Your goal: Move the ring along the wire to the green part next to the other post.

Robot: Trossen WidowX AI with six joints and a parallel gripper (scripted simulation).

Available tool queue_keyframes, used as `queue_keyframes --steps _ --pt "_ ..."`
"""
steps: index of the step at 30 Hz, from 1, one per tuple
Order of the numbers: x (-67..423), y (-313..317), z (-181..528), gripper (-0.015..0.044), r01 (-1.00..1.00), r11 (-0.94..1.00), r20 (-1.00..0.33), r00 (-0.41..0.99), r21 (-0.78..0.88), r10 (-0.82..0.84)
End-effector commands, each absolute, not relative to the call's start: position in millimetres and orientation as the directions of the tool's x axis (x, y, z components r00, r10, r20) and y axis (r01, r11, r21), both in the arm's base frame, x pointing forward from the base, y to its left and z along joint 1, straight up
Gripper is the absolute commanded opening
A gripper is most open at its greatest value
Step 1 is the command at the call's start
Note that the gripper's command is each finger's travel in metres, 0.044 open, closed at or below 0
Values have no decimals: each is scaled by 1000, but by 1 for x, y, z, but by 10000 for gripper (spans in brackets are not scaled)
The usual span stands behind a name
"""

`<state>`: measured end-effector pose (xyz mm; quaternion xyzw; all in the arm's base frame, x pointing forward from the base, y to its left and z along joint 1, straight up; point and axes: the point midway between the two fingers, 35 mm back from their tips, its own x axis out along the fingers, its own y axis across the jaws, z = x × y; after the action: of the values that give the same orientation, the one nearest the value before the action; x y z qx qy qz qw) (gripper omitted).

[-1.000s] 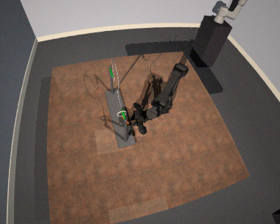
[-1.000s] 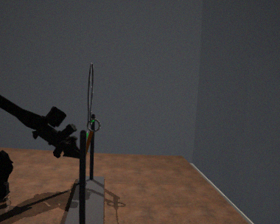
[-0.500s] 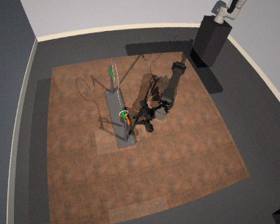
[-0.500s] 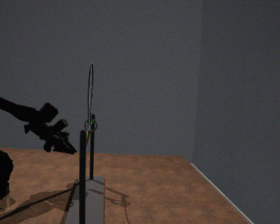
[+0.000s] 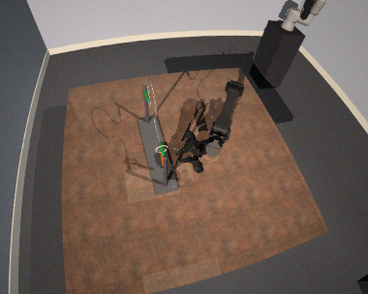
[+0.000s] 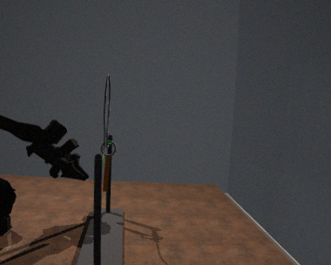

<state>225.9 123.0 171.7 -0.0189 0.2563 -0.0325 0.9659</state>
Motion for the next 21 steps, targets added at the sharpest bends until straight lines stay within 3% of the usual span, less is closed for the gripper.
queue_keyframes --steps 1,6,16,21 --pt "226 123 173 160 59 997 -490 868 -49 -75" --pt "226 123 173 160 59 997 -490 868 -49 -75" --pt "185 125 197 423 50 997 -487 871 -55 -70" --pt "185 125 197 440 50 997 -487 871 -55 -70"
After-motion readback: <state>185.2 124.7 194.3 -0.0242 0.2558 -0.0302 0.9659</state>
